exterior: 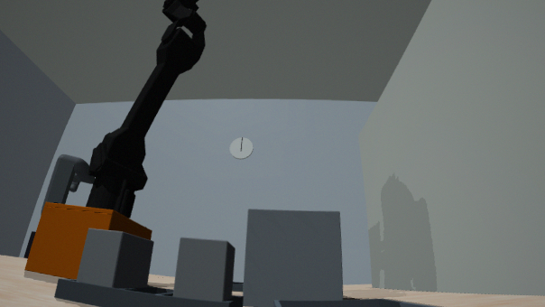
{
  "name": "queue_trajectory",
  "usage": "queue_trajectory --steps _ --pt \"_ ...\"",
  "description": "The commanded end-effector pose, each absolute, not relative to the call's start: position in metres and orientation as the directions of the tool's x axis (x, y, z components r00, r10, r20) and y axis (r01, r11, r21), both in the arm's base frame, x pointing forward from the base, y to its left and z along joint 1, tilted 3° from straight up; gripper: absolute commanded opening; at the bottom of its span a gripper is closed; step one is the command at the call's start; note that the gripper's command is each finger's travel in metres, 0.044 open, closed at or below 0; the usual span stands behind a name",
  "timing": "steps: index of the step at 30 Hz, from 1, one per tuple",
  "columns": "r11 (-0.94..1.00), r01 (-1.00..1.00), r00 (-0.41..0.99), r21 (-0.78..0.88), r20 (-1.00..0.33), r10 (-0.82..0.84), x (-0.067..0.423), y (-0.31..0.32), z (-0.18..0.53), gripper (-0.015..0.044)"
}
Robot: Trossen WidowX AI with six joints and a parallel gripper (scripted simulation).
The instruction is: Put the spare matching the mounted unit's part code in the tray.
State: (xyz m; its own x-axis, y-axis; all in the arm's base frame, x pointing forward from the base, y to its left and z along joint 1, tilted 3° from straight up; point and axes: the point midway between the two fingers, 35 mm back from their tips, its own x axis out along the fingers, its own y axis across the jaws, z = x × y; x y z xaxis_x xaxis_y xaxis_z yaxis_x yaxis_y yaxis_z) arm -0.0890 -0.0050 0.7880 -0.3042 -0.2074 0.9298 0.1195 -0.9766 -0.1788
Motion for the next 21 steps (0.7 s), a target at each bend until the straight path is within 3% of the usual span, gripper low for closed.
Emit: queue_trajectory --steps 1,9,21 --pt "-0.977 0.119 -0.304 -0.179 0.930 -0.207 -0.089 -0.005 0.788 0.0426" --pt "-0.986 0.064 -0.348 -0.153 0.923 -0.166 -0.102 0.008 0.785 0.0440" --pt "-0.917 -0.398 -0.548 0.035 0.792 0.268 -0.159 0.150 0.744 0.0440"
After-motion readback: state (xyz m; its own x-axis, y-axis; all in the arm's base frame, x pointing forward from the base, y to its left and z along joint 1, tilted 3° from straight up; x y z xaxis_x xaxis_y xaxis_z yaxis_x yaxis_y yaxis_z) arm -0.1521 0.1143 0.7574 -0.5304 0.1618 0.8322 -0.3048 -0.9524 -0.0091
